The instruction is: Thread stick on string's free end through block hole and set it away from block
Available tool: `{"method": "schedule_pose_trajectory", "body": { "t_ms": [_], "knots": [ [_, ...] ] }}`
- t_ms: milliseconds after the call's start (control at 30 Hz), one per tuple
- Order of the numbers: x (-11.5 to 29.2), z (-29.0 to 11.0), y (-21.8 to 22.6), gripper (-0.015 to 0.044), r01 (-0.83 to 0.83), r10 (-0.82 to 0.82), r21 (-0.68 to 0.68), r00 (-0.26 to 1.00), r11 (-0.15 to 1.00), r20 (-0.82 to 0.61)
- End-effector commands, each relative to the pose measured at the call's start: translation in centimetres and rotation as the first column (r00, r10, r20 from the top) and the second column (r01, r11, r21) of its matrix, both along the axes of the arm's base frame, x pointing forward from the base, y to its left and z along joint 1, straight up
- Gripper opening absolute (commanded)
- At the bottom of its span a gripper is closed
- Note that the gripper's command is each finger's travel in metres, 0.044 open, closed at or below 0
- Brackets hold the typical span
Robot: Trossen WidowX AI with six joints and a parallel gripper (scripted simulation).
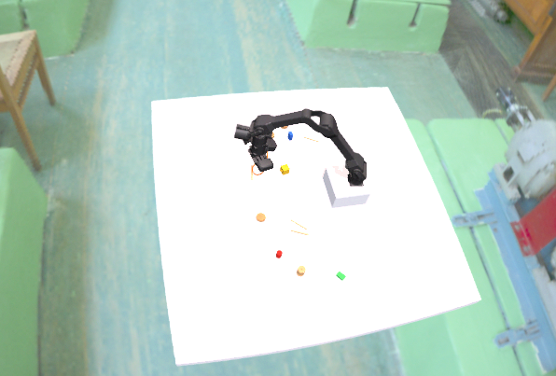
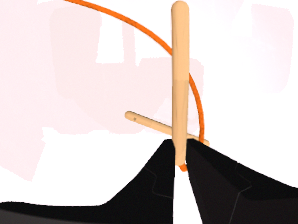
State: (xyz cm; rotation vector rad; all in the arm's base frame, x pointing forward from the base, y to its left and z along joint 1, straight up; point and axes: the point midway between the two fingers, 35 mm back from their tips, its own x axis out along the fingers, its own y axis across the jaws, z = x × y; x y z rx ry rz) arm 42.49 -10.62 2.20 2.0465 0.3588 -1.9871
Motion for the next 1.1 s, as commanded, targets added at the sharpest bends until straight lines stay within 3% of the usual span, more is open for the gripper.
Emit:
{"method": "schedule_pose_trajectory", "body": {
  "t_ms": [0,1067],
  "knots": [
    [0.7,0.2,0.0,0.0000,0.006,-0.005,-0.005,1.000,1.000,0.004],
    [4.6,0.5,1.4,0.0000,0.004,-0.003,-0.005,1.000,1.000,0.007]
  ]
}}
